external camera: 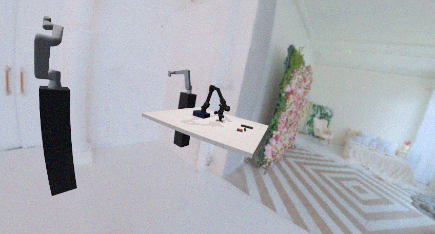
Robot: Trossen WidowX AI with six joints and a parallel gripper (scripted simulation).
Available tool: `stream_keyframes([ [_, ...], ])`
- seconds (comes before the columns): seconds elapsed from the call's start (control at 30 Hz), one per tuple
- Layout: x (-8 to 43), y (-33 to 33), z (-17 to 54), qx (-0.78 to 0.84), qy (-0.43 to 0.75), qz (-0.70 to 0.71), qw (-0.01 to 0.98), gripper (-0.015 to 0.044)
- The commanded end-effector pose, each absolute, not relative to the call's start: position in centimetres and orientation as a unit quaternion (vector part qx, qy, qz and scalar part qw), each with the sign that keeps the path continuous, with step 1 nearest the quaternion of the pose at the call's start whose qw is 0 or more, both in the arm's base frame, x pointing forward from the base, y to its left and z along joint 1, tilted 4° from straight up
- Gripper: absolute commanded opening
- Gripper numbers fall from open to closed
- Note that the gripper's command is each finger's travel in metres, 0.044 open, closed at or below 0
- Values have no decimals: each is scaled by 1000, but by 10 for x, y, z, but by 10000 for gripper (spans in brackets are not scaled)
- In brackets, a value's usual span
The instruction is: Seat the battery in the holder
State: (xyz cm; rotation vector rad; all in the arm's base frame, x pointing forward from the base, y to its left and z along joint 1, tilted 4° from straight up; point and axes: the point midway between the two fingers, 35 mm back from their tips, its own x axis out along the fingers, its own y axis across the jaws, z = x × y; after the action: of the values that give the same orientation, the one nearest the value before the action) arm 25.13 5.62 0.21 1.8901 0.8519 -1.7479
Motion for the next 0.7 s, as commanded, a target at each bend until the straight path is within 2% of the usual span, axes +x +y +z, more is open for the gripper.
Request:
stream_keyframes([
  [0.0,249,55,0,671,301,-643,216,72],
  [0.67,259,64,2,667,298,-647,219,72],
])
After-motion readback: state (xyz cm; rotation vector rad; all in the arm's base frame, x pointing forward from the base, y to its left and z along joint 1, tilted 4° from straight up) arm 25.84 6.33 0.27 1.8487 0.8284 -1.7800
